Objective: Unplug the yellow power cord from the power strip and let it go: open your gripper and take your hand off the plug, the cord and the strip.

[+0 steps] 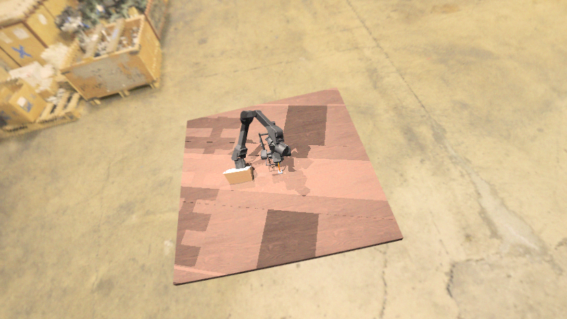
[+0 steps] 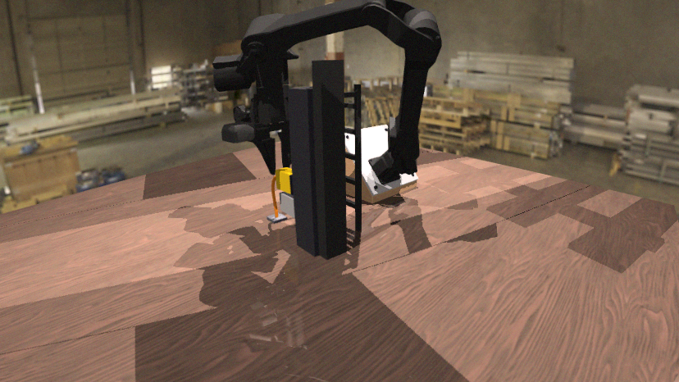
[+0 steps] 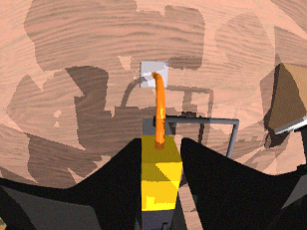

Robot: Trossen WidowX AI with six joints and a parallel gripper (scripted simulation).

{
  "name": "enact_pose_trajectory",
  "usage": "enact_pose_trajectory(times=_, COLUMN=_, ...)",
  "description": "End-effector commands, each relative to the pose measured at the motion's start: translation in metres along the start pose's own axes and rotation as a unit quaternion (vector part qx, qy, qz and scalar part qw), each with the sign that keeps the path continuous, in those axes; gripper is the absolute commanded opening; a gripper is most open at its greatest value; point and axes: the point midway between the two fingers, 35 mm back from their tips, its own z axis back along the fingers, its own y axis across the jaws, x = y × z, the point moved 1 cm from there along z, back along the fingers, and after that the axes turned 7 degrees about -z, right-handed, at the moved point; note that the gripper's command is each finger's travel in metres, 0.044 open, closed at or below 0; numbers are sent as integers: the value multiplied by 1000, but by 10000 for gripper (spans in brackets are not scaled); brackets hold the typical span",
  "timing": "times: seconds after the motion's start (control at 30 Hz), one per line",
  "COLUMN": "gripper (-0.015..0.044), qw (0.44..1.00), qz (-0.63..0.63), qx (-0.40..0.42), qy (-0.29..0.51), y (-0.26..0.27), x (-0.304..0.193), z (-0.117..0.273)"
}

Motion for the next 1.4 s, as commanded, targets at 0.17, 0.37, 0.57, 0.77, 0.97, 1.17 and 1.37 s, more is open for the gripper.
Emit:
enact_pose_trajectory(times=0.17, gripper=0, qw=1000, qz=-4, qx=4, qy=-26, y=-1, x=38, z=7)
enact_pose_trajectory(times=0.37, gripper=157, qw=1000, qz=13, qx=-1, qy=-28, y=1, x=18, z=2)
enact_pose_trajectory(times=0.57, gripper=160, qw=1000, qz=13, qx=-1, qy=-28, y=1, x=18, z=2)
enact_pose_trajectory(times=0.77, gripper=160, qw=1000, qz=-1, qx=3, qy=-26, y=0, x=19, z=11)
enact_pose_trajectory(times=0.97, gripper=160, qw=1000, qz=-4, qx=4, qy=-25, y=0, x=18, z=13)
enact_pose_trajectory(times=1.17, gripper=160, qw=1000, qz=-4, qx=4, qy=-25, y=-1, x=9, z=12)
enact_pose_trajectory(times=1.37, gripper=160, qw=1000, qz=-4, qx=4, qy=-25, y=-2, x=-1, z=12)
